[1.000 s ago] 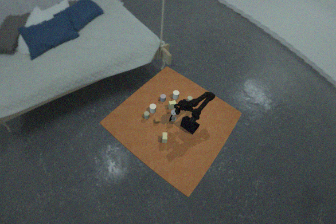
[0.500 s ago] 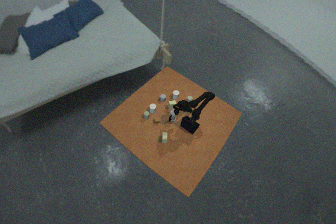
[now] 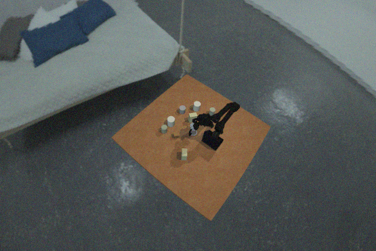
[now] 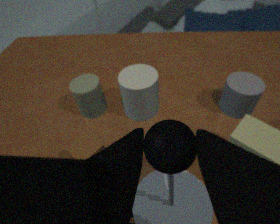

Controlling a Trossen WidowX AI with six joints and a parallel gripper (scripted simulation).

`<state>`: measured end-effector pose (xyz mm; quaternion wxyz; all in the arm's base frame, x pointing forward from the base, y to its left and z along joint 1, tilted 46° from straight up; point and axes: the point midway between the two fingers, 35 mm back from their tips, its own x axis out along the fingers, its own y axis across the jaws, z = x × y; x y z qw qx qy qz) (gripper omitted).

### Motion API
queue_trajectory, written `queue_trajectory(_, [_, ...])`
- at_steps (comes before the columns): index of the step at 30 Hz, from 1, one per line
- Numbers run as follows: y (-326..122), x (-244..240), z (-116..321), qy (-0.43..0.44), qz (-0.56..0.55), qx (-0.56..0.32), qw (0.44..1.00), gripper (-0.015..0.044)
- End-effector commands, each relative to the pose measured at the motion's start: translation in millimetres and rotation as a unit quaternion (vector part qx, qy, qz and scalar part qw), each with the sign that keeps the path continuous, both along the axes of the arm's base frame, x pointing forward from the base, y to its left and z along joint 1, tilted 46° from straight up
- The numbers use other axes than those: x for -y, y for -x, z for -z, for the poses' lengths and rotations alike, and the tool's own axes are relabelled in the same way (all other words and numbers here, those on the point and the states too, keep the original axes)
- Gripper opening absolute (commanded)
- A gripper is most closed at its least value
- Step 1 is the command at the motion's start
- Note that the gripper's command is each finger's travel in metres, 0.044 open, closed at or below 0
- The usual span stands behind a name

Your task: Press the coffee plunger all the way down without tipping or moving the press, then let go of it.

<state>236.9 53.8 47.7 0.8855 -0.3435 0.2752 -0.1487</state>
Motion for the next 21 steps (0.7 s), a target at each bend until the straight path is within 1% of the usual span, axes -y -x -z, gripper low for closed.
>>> queue_trajectory(1, [6, 14, 19, 0.009, 0.004, -0.027, 1.0, 0.0123])
queue_trajectory(21, [3, 35, 45, 0.01, -0.003, -0.022, 1.0, 0.0123])
